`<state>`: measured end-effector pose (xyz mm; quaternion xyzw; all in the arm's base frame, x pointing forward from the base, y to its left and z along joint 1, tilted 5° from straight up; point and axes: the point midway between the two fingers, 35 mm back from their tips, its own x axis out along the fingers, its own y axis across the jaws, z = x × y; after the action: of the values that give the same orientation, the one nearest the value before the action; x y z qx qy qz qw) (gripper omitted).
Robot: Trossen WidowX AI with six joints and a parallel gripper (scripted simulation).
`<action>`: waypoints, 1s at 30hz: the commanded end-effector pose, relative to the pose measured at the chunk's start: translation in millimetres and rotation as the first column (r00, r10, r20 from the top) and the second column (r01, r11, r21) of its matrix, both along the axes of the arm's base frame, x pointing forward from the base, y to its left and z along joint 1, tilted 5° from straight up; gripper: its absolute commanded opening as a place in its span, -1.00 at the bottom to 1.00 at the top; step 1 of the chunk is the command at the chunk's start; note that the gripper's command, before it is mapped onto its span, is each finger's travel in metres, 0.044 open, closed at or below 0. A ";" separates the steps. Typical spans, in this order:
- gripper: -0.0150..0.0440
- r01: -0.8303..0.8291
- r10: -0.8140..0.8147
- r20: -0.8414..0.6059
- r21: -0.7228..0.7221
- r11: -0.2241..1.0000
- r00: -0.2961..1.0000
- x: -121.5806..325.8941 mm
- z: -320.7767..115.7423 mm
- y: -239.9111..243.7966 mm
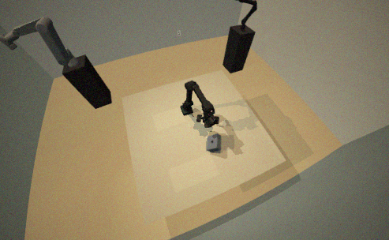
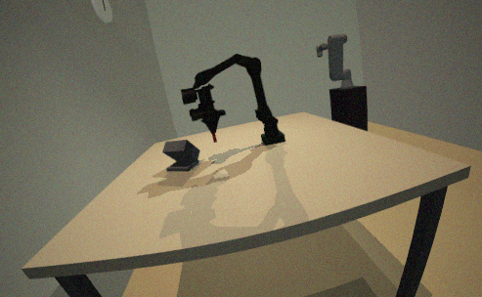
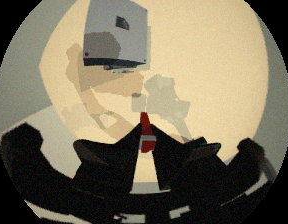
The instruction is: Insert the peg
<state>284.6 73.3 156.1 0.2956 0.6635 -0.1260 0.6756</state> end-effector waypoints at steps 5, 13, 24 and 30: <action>-0.49 -0.055 0.055 0.009 0.017 0.998 0.998 4.3 -0.2 -2.8; -0.49 -0.113 0.112 0.029 0.033 0.993 0.993 8.3 0.9 -5.4; -0.49 -0.192 0.189 0.061 0.051 0.980 0.980 13.7 2.6 -9.3; -0.49 -0.234 0.229 0.080 0.059 0.970 0.970 16.7 3.6 -11.6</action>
<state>299.3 63.2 160.5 0.2466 0.6705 -0.0218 0.6994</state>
